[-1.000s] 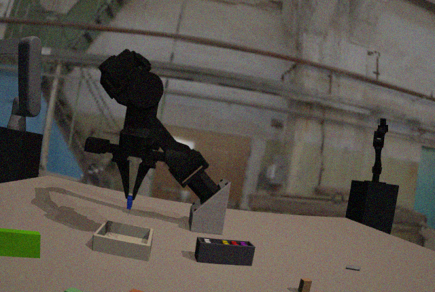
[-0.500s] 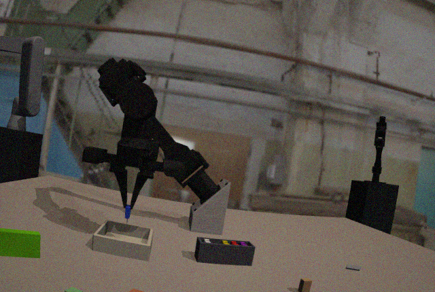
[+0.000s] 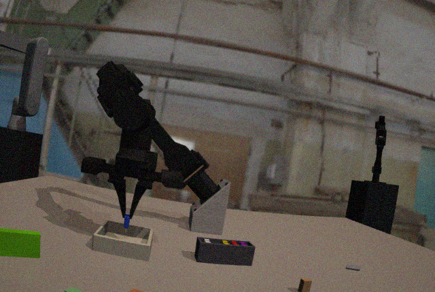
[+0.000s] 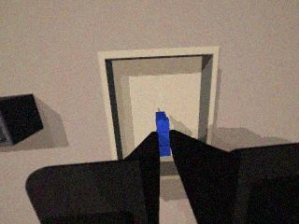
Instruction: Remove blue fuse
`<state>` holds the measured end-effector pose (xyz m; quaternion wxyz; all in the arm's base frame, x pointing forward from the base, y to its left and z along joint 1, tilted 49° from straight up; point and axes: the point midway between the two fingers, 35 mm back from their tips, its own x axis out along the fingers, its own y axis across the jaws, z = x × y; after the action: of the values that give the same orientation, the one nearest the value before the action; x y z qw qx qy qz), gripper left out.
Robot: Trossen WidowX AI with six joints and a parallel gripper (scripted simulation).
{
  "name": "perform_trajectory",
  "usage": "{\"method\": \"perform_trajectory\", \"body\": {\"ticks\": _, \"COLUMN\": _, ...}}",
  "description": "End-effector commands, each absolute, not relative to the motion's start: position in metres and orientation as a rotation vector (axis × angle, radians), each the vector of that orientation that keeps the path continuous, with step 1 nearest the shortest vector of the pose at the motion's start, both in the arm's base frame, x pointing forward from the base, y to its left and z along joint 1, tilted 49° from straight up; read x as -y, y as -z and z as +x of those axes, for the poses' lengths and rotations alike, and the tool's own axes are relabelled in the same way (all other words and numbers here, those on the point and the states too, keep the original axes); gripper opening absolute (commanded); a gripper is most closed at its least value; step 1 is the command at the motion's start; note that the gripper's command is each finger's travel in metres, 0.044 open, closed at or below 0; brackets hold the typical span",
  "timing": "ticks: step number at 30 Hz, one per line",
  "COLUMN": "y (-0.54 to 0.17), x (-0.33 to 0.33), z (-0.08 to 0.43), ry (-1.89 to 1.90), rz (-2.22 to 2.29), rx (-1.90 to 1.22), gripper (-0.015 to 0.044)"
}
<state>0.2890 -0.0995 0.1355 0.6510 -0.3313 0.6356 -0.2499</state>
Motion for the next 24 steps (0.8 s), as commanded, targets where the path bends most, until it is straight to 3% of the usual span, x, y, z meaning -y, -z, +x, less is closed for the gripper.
{"method": "perform_trajectory", "body": {"ticks": 1, "y": -0.136, "x": 0.099, "z": 0.289, "ry": 0.568, "rz": -0.752, "rx": -1.443, "gripper": 0.0105}}
{"method": "perform_trajectory", "body": {"ticks": 10, "y": -0.137, "x": 0.098, "z": 0.289, "ry": 0.568, "rz": -0.752, "rx": -1.443, "gripper": 0.0330}}
{"method": "perform_trajectory", "body": {"ticks": 24, "y": -0.160, "x": 0.072, "z": 0.286, "ry": 0.568, "rz": -0.757, "rx": -1.446, "gripper": 0.0330}}
